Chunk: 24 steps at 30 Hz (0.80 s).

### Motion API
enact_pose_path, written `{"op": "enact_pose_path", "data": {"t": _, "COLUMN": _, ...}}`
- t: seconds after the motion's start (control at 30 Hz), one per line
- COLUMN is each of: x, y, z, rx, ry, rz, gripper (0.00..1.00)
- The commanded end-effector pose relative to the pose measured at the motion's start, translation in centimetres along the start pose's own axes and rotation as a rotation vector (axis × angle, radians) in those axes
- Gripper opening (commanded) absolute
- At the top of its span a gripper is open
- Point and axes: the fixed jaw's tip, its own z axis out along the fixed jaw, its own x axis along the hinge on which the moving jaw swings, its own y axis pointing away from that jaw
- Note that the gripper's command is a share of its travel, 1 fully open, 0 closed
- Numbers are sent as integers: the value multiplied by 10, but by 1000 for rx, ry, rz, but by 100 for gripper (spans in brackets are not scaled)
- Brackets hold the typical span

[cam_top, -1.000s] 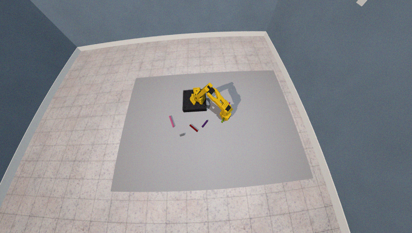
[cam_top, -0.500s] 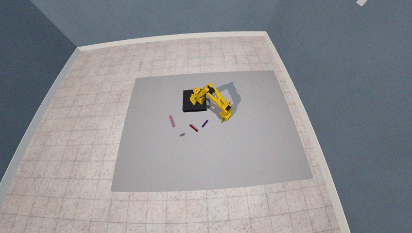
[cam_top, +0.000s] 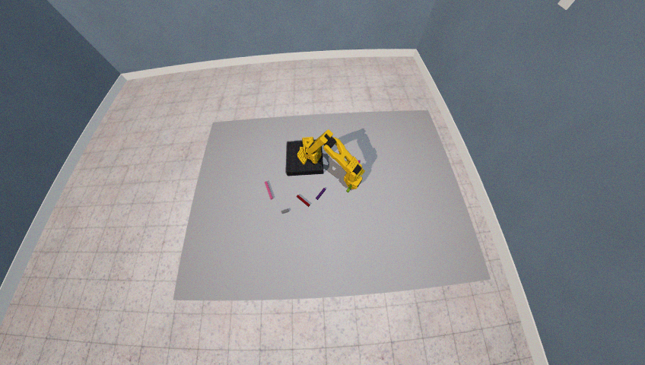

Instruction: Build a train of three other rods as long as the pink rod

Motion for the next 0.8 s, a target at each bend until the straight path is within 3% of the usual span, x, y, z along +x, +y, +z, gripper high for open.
{"op": "enact_pose_path", "data": {"t": 0.0, "x": -1, "y": 3, "z": 3, "rx": -11, "ry": -2, "rz": 3, "gripper": 0}}
{"op": "enact_pose_path", "data": {"t": 0.77, "x": -3, "y": 7, "z": 4, "rx": -23, "ry": -2, "rz": 3, "gripper": 0}}
